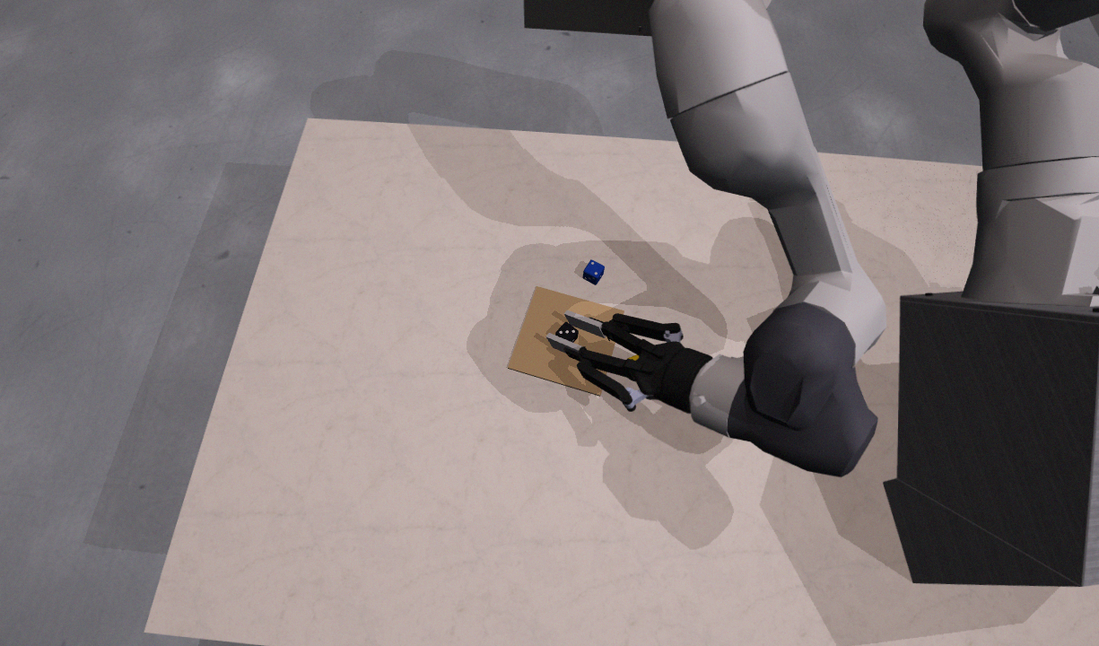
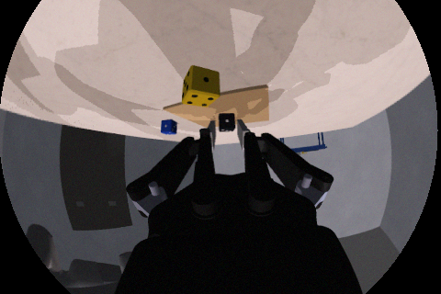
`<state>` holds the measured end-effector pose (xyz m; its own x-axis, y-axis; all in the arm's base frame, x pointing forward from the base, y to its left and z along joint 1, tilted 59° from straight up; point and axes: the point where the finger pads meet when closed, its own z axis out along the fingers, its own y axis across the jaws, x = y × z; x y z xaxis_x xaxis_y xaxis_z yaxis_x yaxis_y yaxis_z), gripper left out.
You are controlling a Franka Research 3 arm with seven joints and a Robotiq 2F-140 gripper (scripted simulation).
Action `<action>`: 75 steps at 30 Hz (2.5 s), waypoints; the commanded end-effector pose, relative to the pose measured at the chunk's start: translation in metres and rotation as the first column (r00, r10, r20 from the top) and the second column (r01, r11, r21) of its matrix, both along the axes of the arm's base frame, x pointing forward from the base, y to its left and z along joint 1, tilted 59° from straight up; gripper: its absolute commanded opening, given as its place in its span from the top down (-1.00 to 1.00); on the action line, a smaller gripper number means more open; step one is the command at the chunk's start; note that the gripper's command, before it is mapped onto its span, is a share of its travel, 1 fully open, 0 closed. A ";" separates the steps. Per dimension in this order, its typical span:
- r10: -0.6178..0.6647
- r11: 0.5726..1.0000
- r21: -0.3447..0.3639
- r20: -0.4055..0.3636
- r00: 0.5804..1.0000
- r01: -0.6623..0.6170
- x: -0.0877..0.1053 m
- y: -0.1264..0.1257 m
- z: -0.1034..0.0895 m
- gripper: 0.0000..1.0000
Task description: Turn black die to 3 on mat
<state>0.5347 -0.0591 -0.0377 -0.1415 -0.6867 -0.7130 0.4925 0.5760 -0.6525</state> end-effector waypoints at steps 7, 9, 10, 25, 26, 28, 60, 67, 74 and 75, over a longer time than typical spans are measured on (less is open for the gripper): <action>0.001 1.000 0.004 0.001 1.000 -0.001 0.001 -0.001 -0.001 0.51; 0.001 1.000 0.004 0.001 1.000 -0.001 0.001 -0.001 -0.001 0.51; 0.001 1.000 0.004 0.001 1.000 -0.001 0.001 -0.001 -0.001 0.51; 0.001 1.000 0.004 0.001 1.000 -0.001 -0.002 0.000 -0.002 0.51; 0.001 1.000 0.004 0.001 1.000 -0.001 -0.004 0.001 -0.002 0.51; 0.001 1.000 0.004 0.001 1.000 -0.001 -0.008 0.003 -0.004 0.51; 0.001 1.000 0.004 0.001 1.000 -0.001 -0.050 0.045 0.002 0.51; 0.001 1.000 0.004 0.001 1.000 -0.001 -0.058 0.066 0.015 0.51; 0.001 1.000 0.004 0.001 1.000 -0.001 -0.059 0.069 0.017 0.51; 0.000 1.000 0.005 0.000 1.000 0.000 -0.059 0.069 0.017 0.51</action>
